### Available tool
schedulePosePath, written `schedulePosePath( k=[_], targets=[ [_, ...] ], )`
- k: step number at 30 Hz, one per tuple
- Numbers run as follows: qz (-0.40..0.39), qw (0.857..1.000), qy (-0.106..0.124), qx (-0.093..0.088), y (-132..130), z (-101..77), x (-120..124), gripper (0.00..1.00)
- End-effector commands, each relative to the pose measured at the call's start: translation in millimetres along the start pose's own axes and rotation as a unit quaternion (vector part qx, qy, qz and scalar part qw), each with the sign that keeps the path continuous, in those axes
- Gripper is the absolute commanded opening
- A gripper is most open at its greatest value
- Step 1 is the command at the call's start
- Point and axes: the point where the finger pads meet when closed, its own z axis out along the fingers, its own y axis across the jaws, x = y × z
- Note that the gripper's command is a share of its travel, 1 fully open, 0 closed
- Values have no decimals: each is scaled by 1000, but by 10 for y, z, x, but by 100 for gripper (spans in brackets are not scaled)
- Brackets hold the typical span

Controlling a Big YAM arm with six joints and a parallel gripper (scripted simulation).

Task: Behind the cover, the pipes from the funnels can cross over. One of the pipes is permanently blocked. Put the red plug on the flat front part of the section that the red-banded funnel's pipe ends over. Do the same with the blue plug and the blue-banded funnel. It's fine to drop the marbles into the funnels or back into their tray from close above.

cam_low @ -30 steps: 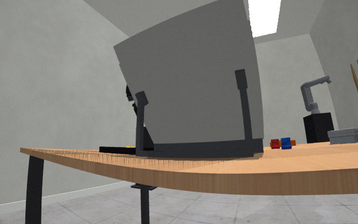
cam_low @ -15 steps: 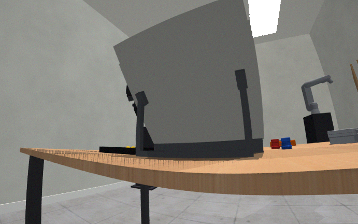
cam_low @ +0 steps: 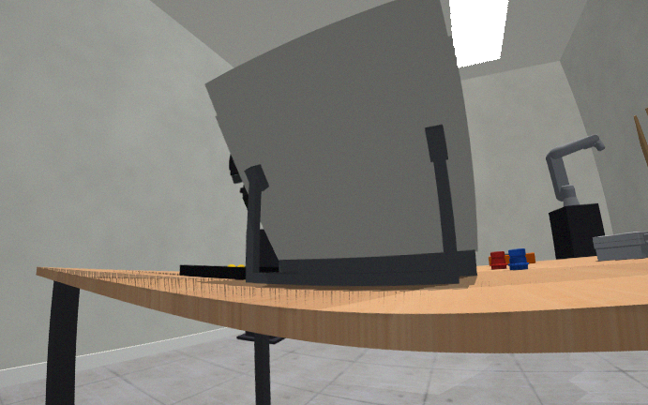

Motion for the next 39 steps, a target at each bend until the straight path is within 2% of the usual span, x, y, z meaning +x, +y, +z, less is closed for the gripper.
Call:
schedulePosePath(
  k=[1, 13, 15, 30, 32, 39],
  targets=[
    [2, 1000, -3, 2, -45, -48, 13, 0],
    [1, 1000, -5, 6, -64, -409, -136, 0],
    [1, 1000, -5, 6, -64, -409, -136, 0],
    [5, 996, -87, -2, 1044, -1205, -557, 0],
    [5, 996, -87, -2, 1044, -1205, -557, 0],
    [4, 993, -119, -7, 1491, -1561, -734, 0]
  ],
)
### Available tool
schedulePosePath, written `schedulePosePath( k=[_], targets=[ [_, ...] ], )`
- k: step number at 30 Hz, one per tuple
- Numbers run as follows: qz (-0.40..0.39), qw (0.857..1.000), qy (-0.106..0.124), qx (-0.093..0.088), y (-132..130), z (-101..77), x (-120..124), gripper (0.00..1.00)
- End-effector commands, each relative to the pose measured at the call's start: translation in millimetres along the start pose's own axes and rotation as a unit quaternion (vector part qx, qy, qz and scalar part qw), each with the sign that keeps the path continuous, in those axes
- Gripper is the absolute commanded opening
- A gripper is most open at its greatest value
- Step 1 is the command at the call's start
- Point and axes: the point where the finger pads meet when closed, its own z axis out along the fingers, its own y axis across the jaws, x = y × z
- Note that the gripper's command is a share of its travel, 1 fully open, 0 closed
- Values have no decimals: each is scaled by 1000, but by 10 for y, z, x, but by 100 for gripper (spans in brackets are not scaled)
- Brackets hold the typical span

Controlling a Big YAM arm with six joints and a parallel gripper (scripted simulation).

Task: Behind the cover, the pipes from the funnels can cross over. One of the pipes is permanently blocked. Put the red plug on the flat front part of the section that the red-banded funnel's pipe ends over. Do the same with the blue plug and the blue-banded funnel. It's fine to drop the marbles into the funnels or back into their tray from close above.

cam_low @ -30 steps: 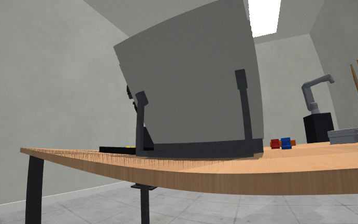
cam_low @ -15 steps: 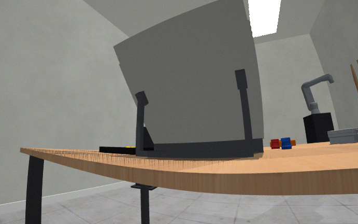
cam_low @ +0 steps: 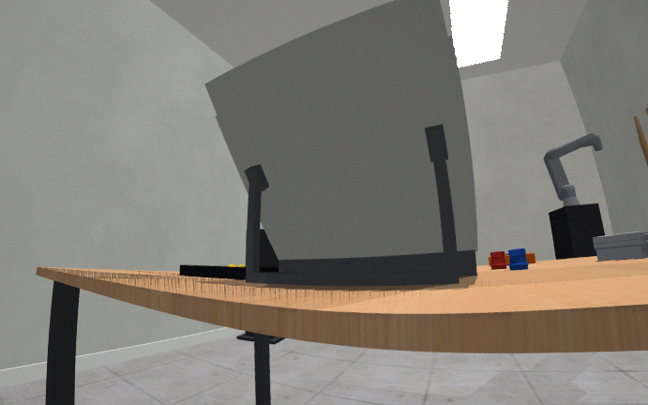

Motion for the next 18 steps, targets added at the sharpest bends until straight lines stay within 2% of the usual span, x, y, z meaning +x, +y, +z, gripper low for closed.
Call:
schedulePosePath(
  k=[1, 8, 10, 18],
  targets=[
    [8, 1000, -25, 3, 217, -172, -216, 0],
    [7, 998, -57, -1, 668, -478, -463, 0],
    [7, 998, -57, -1, 668, -478, -463, 0],
    [12, 996, -84, -3, 1036, -725, -688, 0]
  ],
)
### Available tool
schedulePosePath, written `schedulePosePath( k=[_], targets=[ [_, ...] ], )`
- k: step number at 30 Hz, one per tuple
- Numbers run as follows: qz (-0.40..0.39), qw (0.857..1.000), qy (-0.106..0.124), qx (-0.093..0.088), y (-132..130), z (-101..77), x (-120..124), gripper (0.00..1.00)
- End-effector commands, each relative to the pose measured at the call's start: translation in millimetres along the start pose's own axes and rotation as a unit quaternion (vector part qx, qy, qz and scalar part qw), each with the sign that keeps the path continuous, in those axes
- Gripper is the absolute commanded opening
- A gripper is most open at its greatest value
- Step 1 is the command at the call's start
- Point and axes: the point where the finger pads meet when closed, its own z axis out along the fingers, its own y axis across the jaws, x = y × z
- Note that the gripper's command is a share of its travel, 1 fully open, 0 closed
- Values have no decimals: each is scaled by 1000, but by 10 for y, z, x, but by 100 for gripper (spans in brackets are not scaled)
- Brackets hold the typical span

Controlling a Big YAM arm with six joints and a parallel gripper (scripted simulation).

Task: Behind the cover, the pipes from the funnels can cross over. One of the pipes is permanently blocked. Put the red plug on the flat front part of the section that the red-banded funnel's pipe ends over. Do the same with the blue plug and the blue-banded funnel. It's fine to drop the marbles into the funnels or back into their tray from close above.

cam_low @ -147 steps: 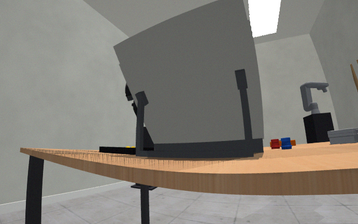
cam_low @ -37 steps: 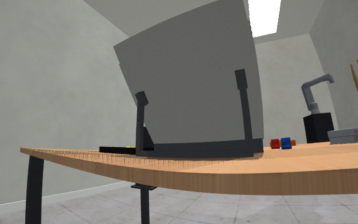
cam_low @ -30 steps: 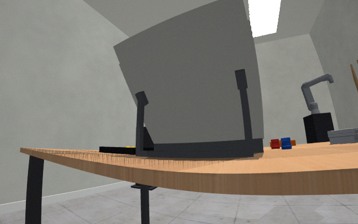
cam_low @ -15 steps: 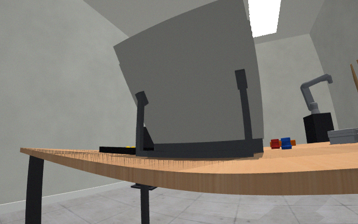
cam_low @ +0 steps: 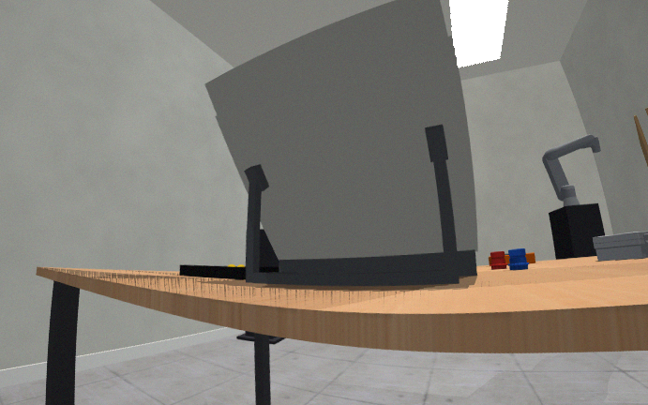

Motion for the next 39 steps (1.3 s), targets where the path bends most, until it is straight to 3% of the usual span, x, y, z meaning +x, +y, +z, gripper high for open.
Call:
schedulePosePath(
  k=[1, 9, 24, 39],
  targets=[
    [15, 1000, -14, -1, 186, -115, -152, 0],
    [19, 999, -35, -2, 461, -273, -347, 0],
    [17, 999, -36, -3, 407, 245, -1726, 0],
    [20, 999, -38, -4, 420, 295, -1913, 0]
  ],
)
